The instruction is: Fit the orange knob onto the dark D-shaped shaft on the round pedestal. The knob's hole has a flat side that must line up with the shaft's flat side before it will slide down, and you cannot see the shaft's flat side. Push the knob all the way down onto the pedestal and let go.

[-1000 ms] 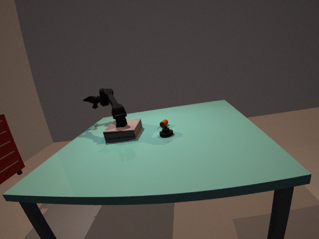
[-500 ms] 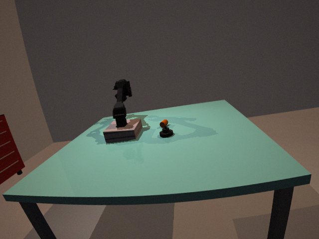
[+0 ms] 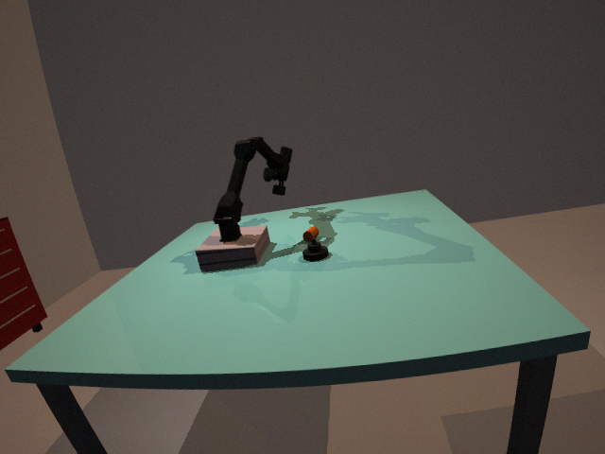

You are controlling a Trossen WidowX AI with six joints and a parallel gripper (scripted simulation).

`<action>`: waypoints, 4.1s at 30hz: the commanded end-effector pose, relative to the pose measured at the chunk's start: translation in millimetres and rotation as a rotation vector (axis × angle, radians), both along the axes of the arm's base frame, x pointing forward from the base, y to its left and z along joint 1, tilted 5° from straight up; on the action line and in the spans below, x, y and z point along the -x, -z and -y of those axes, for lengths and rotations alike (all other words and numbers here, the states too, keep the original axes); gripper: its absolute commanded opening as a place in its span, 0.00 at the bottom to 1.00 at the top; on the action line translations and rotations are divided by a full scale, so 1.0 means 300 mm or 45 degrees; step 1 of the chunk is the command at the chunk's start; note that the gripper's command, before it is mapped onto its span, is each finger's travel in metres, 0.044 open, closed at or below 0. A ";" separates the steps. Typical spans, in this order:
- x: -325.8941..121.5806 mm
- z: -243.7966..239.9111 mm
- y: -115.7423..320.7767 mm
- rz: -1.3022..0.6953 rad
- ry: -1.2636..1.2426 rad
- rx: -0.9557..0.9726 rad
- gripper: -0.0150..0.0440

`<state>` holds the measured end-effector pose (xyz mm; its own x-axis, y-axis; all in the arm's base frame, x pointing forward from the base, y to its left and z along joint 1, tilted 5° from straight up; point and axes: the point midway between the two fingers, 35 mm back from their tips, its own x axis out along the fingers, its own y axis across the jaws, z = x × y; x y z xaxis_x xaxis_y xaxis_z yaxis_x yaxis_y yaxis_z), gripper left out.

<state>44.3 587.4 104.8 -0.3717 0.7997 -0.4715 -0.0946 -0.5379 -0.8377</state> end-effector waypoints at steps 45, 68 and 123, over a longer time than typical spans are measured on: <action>-0.784 1.531 0.245 -0.558 2.325 1.481 1.00; -0.791 1.537 0.369 -0.558 2.325 1.482 1.00; -0.769 1.616 0.319 -0.894 2.092 0.984 0.56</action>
